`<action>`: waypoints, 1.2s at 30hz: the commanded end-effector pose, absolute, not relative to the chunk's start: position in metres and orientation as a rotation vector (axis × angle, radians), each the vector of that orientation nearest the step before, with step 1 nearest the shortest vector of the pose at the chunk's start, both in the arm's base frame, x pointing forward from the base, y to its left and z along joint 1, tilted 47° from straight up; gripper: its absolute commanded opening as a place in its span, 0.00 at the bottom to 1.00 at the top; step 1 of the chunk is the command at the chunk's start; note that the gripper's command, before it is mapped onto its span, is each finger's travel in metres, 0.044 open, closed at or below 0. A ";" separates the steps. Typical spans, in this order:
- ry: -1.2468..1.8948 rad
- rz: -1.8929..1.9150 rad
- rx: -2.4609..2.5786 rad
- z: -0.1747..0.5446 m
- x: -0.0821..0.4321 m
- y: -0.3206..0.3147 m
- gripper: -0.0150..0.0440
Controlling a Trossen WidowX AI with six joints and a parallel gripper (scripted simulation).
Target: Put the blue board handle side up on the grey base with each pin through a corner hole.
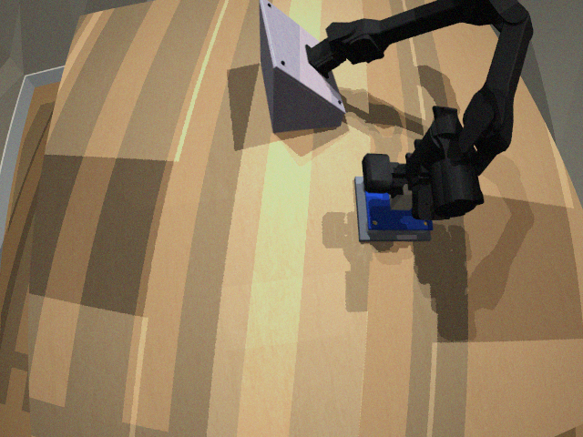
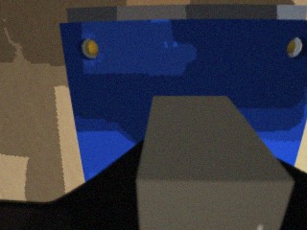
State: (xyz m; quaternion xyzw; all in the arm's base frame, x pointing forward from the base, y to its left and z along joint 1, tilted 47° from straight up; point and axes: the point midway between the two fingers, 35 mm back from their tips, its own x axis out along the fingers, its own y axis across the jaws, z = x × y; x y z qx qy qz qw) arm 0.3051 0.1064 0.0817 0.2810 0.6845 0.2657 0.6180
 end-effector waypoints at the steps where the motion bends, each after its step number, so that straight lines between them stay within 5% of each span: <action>1: 1.576 0.612 0.652 0.080 0.305 0.109 0.25; 3: 1.576 0.612 0.652 0.080 0.305 0.109 0.25; 20: 1.575 0.611 0.646 0.083 0.306 0.105 1.00; 36: 1.573 0.609 0.656 0.137 0.309 0.049 1.00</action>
